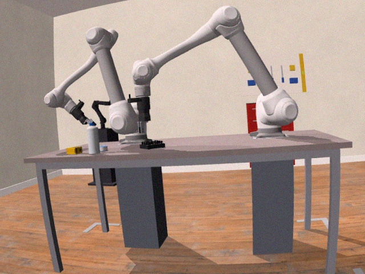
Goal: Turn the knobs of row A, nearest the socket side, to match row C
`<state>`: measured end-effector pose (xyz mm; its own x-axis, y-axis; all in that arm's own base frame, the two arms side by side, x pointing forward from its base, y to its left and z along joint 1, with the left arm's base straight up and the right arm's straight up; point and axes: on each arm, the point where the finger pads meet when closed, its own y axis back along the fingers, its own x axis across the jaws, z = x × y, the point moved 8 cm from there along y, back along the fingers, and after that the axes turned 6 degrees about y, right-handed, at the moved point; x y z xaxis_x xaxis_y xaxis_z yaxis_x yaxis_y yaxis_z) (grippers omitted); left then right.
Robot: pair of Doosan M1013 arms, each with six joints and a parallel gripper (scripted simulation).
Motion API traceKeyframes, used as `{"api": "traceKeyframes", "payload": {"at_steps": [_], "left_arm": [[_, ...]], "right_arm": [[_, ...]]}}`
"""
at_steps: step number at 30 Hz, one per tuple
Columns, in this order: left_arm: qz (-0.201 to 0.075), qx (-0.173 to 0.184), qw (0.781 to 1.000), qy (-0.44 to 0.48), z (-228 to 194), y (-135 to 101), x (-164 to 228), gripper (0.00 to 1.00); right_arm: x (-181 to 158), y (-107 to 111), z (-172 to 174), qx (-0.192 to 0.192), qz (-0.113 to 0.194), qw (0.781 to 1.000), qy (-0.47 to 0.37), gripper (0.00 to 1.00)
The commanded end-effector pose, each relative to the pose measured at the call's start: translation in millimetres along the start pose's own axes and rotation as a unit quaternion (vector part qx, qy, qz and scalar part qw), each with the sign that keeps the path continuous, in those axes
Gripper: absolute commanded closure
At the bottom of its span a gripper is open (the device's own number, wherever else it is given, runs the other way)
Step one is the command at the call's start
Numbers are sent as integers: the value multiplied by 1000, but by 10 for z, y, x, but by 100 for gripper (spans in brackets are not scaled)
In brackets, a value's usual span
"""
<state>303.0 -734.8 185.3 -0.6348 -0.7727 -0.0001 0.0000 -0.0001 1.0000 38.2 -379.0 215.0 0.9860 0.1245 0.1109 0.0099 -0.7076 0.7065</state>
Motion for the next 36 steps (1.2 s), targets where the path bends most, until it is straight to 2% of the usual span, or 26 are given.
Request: {"api": "traceKeyframes", "payload": {"at_steps": [1, 18, 36], "left_arm": [[0, 1, 1000, 0, -3, 12, 1, 54], [0, 1, 1000, 0, -3, -5, 1, 54], [0, 1, 1000, 0, -5, -162, 0, 54]], "right_arm": [[1, 4, -1, 0, 0, 1000, 0, 0], [1, 4, -1, 0, 0, 1000, 0, 0], [1, 4, -1, 0, 0, 1000, 0, 0]]}}
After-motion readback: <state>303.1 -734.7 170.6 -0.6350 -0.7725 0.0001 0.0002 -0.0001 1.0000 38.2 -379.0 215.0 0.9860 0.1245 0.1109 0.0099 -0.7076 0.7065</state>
